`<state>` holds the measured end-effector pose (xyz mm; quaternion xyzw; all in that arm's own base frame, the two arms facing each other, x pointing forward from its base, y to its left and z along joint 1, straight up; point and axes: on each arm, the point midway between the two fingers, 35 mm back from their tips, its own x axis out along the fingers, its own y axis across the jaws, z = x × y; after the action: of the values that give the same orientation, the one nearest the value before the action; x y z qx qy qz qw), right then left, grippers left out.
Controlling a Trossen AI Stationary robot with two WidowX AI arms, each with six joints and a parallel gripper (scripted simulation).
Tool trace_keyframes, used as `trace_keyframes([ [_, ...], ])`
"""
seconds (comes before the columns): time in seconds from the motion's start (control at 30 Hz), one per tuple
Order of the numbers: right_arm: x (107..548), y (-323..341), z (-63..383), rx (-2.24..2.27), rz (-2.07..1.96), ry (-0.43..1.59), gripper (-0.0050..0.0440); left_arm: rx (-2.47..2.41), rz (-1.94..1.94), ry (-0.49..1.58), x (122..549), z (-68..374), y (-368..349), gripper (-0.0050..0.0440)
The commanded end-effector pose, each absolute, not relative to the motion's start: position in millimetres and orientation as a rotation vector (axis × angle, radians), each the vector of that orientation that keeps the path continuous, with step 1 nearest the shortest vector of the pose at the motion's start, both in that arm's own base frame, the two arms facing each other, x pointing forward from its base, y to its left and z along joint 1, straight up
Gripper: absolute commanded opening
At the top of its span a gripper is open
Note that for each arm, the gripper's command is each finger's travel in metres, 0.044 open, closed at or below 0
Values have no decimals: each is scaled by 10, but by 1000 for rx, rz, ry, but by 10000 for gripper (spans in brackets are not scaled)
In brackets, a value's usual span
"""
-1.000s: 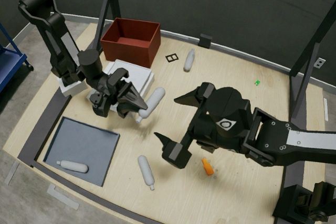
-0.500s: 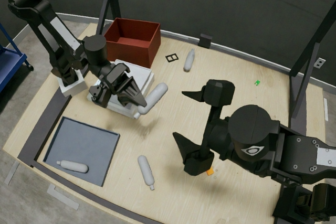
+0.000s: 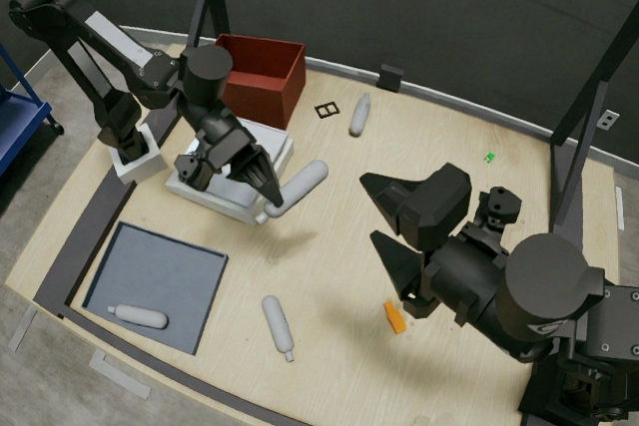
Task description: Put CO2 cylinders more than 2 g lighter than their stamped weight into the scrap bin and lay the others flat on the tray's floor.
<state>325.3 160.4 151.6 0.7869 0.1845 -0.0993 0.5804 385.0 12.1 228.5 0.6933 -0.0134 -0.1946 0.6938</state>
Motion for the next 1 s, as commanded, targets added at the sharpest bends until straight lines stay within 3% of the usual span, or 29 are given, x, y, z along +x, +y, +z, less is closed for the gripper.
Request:
trace_keyframes([
  [0.0, 3319, 1661, 1682, 1888, -277, 429, -50, 1432, -367, -54, 3766, 2440, 125, 440],
  [0.97, 3465, 1675, 1513, 1992, -1190, 620, -50, 305, -76, -87, 3246, 3205, 26, 440],
])
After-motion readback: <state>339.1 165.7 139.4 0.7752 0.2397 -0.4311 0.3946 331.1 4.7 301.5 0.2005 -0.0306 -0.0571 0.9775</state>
